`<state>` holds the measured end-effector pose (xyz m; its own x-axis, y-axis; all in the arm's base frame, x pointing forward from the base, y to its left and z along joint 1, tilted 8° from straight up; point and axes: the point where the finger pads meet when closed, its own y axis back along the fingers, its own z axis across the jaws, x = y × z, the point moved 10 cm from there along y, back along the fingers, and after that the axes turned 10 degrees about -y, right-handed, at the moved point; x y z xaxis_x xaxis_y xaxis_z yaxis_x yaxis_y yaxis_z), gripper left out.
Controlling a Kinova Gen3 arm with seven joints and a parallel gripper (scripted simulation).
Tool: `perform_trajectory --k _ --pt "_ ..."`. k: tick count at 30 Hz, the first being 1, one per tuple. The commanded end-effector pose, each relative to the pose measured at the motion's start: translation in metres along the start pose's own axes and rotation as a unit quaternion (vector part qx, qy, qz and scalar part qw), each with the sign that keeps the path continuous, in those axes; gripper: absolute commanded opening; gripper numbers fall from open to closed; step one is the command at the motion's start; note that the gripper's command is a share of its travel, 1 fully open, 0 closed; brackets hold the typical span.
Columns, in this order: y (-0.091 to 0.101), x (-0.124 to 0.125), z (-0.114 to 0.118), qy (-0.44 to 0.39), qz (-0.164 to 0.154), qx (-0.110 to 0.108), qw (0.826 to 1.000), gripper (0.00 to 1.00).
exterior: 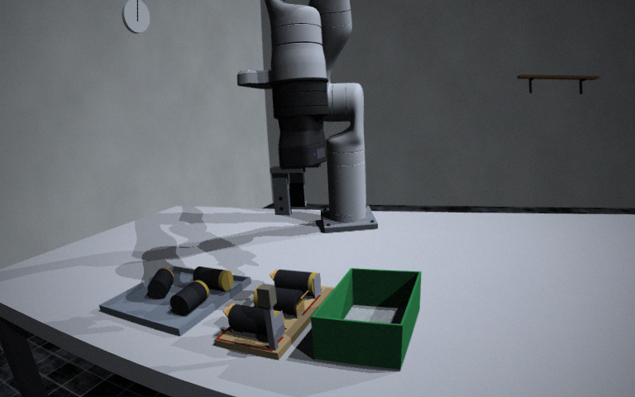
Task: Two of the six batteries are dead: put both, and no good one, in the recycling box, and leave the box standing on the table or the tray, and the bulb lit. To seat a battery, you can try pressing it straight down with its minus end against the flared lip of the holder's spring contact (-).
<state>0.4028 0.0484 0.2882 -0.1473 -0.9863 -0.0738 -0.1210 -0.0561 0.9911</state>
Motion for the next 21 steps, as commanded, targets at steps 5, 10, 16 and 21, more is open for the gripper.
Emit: perform_trajectory --k 5,10,16,21 --pt "-0.019 0.000 0.000 0.000 0.000 -0.001 1.000 0.90" --pt "-0.042 0.000 0.000 0.000 0.000 -0.001 1.000 0.90" --pt "-0.071 0.000 0.000 0.000 0.000 -0.001 1.000 0.90" --pt "-0.076 0.000 0.000 0.000 0.000 -0.001 1.000 0.90"
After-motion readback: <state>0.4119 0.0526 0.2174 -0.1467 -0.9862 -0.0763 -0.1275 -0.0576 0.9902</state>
